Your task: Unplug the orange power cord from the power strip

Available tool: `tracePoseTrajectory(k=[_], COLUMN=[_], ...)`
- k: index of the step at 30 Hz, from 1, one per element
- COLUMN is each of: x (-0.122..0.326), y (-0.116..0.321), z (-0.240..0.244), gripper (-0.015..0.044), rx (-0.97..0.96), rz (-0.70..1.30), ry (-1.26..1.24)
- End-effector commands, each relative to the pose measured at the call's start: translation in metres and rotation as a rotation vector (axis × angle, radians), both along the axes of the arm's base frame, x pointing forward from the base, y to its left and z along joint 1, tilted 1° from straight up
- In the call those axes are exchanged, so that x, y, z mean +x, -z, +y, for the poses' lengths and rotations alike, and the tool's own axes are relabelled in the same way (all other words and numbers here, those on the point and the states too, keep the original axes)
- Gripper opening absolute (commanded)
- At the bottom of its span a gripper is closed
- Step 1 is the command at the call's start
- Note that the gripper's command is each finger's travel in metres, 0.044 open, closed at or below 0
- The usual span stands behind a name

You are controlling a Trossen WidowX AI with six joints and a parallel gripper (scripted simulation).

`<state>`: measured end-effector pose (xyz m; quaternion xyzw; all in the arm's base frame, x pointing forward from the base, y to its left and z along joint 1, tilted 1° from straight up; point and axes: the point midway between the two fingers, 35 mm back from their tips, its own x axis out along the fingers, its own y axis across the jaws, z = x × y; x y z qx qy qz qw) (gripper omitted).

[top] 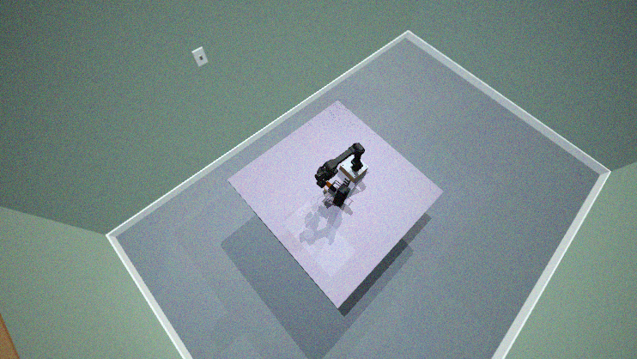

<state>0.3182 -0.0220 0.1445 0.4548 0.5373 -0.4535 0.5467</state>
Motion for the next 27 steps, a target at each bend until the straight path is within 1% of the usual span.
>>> tracePoseTrajectory(k=[1,3,8,27], x=[0.001,0.004,0.01,0.01], y=[-0.001,-0.004,-0.013,-0.013], z=[-0.002,-0.013,-0.057,-0.059], gripper=[0.0394,0.044,0.044,0.044], rx=[-0.001,-0.002,-0.006,-0.006], rz=[-0.004,-0.005,-0.005,-0.005], ry=[0.003,0.003,0.003,0.003])
